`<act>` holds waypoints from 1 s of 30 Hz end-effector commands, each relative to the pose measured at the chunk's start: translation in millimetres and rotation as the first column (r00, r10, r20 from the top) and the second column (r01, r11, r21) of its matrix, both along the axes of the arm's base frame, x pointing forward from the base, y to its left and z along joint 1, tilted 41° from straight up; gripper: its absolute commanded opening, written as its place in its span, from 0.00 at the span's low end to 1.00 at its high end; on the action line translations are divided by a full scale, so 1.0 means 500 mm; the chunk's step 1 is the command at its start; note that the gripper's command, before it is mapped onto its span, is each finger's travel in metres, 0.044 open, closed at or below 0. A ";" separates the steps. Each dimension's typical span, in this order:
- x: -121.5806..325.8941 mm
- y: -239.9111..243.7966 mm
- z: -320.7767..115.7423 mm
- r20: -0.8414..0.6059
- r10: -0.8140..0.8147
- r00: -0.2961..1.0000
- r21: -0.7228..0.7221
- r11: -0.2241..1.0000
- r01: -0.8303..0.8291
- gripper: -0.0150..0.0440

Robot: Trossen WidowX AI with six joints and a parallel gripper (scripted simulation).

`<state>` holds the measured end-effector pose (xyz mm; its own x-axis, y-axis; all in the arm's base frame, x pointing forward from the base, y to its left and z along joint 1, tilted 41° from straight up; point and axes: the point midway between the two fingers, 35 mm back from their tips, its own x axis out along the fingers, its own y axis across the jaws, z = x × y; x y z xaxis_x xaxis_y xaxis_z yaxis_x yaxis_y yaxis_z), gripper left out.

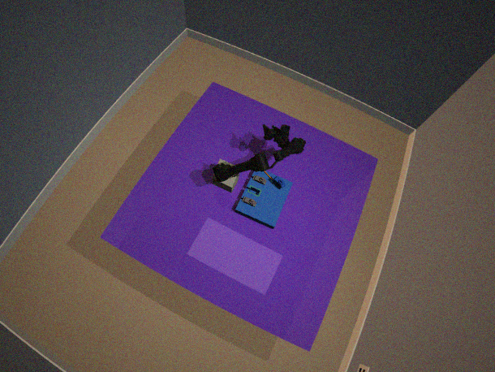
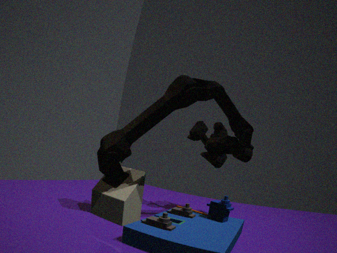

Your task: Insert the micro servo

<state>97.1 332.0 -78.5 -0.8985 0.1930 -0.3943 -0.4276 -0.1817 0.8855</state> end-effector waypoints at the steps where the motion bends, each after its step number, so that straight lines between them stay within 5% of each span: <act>1: 0.006 -0.018 -0.004 0.025 0.000 1.000 -0.099 0.995 0.003 1.00; 14: 0.037 -0.076 -0.013 0.167 0.000 0.986 -0.441 0.894 0.075 1.00; 30: 0.097 -0.148 -0.014 0.414 0.002 0.910 -0.708 0.630 0.320 1.00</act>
<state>141.0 265.3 -85.6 -0.6773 -0.1608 -0.7179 -0.6741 0.5267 0.5179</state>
